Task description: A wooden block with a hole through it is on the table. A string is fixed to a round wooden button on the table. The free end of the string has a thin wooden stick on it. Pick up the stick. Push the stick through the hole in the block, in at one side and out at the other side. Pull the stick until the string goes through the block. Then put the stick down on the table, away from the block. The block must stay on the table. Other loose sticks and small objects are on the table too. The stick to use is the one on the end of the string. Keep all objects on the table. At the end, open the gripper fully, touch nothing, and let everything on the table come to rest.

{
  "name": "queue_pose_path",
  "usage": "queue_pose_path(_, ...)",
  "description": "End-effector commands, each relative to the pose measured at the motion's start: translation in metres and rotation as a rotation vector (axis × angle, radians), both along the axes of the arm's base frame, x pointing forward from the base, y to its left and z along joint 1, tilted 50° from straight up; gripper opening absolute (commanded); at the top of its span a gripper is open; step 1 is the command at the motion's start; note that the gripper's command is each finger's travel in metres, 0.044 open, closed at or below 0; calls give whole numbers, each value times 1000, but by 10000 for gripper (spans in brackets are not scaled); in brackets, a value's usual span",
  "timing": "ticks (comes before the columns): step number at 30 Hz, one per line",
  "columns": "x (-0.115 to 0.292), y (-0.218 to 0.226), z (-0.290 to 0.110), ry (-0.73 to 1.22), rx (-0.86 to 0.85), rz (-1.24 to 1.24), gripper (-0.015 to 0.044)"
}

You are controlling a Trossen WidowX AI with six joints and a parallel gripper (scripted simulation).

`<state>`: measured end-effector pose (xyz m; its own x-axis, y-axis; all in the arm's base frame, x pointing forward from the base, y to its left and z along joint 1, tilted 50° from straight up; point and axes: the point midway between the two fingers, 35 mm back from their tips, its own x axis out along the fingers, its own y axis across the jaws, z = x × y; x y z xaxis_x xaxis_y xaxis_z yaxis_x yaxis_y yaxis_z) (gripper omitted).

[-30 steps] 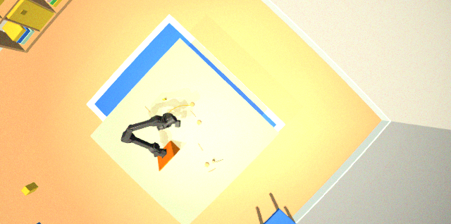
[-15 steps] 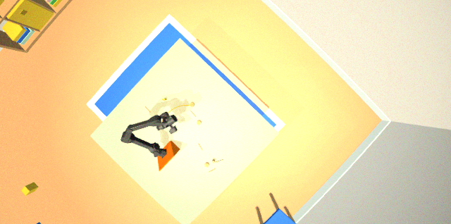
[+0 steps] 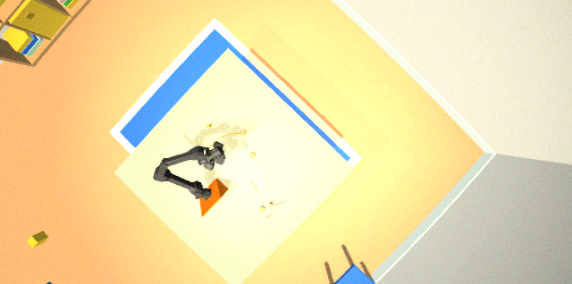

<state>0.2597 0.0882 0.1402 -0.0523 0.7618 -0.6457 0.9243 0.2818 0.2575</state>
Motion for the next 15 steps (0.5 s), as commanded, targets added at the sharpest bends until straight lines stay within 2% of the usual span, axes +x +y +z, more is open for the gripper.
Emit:
queue_pose_path(1, -1, -1, 4, 279, -22, -239, 440)
queue_pose_path(9, -1, -1, 4, 279, -22, -239, 440)
queue_pose_path(15, -1, -1, 4, 279, -22, -239, 282)
